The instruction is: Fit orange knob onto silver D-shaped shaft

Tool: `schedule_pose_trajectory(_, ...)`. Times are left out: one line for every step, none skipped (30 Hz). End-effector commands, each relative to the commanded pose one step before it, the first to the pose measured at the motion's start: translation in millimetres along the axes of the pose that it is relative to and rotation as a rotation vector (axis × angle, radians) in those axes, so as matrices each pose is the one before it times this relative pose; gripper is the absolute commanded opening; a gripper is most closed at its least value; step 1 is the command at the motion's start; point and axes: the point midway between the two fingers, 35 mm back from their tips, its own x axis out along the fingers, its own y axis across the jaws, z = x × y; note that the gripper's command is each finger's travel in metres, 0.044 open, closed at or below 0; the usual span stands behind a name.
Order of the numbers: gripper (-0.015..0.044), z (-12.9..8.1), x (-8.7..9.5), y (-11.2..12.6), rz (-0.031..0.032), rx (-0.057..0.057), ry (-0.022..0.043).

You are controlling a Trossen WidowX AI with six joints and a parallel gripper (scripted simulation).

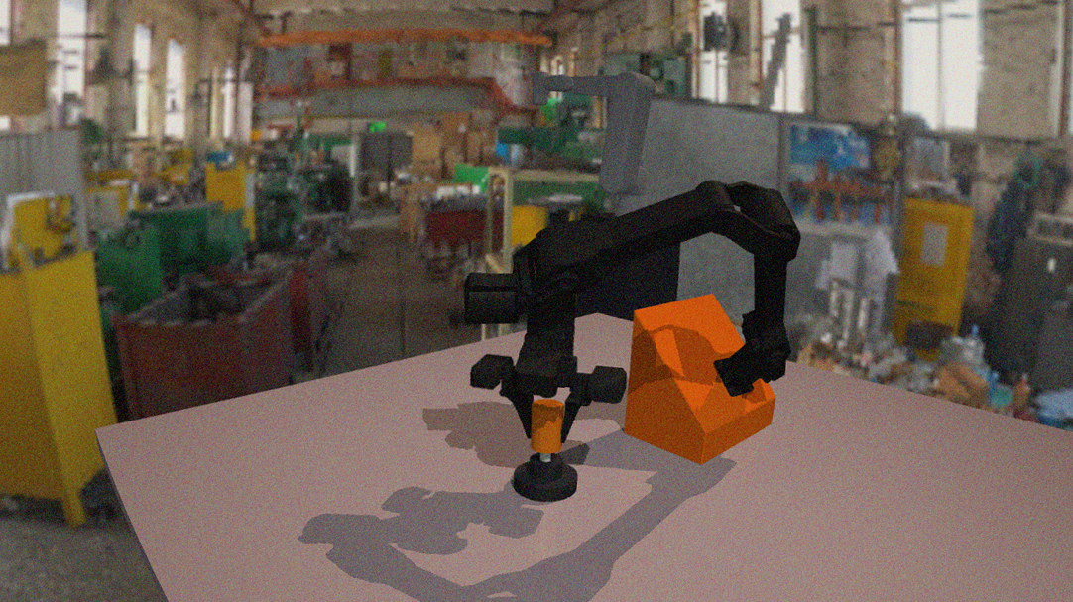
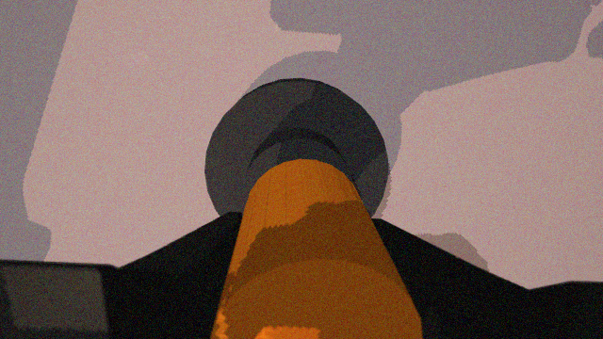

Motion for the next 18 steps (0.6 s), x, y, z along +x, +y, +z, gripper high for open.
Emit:
schedule_pose_trajectory(0.0,0.09,-2.74,1.63,-0.00359,-0.0053,0.00009)
schedule_pose_trajectory(0.0,0.19,-0.49,0.16,0.0,0.0,0.00001)
schedule_pose_trajectory(0.0,0.23,-0.51,0.12,0.0,0.0,0.00001)
schedule_pose_trajectory(0.0,0.31,-0.54,0.1,-0.00001,0.0,0.0)
schedule_pose_trajectory(0.0,0.28,-0.51,0.16,0.0,0.0,0.0)
schedule_pose_trajectory(0.0,0.19,-0.46,0.16,0.0,0.0,0.00001)
schedule_pose_trajectory(0.0,0.21,-0.41,0.12,0.0,0.0,0.0)
schedule_pose_trajectory(0.0,0.29,-0.15,0.03,0.0,0.0,-0.00001)
schedule_pose_trajectory(0.0,0.33,0.02,-0.05,0.0,0.0,-0.00001)
schedule_pose_trajectory(0.0,0.33,0.02,-0.12,0.0,0.0,-0.00002)
schedule_pose_trajectory(0.0,0.34,0.02,-0.19,-0.00001,0.0,-0.00002)
schedule_pose_trajectory(0.0,0.34,0.05,-0.26,-0.00001,0.0,-0.00002)
schedule_pose_trajectory(0.0,0.32,0.13,-0.32,-0.00001,0.0,-0.00002)
schedule_pose_trajectory(0.0,0.3,0.19,-0.39,-0.00001,0.0,-0.00002)
schedule_pose_trajectory(0.0,0.26,0.25,-0.46,-0.00001,0.0,-0.00002)
schedule_pose_trajectory(0.0,0.19,0.3,-0.52,-0.00002,0.0,-0.00002)
schedule_pose_trajectory(0.0,0.02,0.38,-0.44,-0.00001,0.0,-0.00001)
schedule_pose_trajectory(0.0,-0.14,0.48,-0.18,0.0,0.0,-0.00001)
